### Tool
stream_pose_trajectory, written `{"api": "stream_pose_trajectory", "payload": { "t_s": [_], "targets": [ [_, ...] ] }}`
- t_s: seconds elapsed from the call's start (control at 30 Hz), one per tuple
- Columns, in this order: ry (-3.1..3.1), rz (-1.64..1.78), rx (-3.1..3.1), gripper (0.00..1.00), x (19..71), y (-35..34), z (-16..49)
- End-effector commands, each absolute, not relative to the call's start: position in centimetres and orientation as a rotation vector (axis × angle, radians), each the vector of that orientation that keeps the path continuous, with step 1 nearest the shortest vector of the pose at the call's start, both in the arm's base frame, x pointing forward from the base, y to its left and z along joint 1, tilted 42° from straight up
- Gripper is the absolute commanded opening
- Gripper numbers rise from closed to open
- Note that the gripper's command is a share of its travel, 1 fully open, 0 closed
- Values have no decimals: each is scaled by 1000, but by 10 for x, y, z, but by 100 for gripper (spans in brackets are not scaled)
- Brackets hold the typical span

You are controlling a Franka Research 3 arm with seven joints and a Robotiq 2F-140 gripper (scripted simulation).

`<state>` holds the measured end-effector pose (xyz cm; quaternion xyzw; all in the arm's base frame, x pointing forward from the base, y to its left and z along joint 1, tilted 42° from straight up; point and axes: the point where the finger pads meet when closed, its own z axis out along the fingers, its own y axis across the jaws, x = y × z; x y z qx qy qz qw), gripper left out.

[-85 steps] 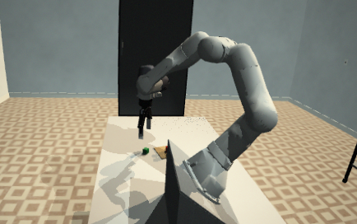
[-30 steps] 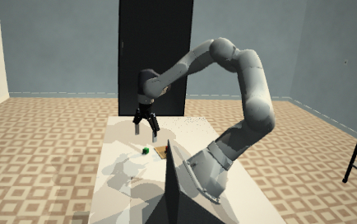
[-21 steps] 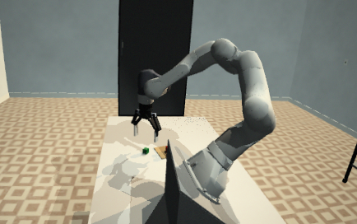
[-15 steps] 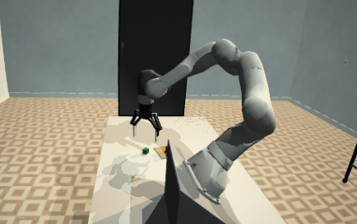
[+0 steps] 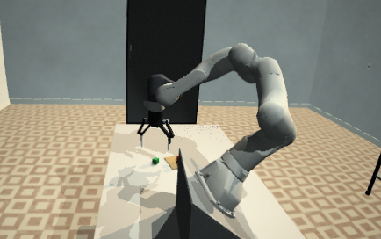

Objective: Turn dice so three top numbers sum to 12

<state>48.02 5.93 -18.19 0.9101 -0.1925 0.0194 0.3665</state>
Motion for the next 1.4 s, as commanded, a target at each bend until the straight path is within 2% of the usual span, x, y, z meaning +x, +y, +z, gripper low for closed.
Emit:
{"api": "stream_pose_trajectory", "payload": {
  "t_s": [0.0,1.37],
  "targets": [
    [-290,-36,2365,100,483,56,-179],
    [575,-327,2359,100,493,57,-175]
  ]
}}
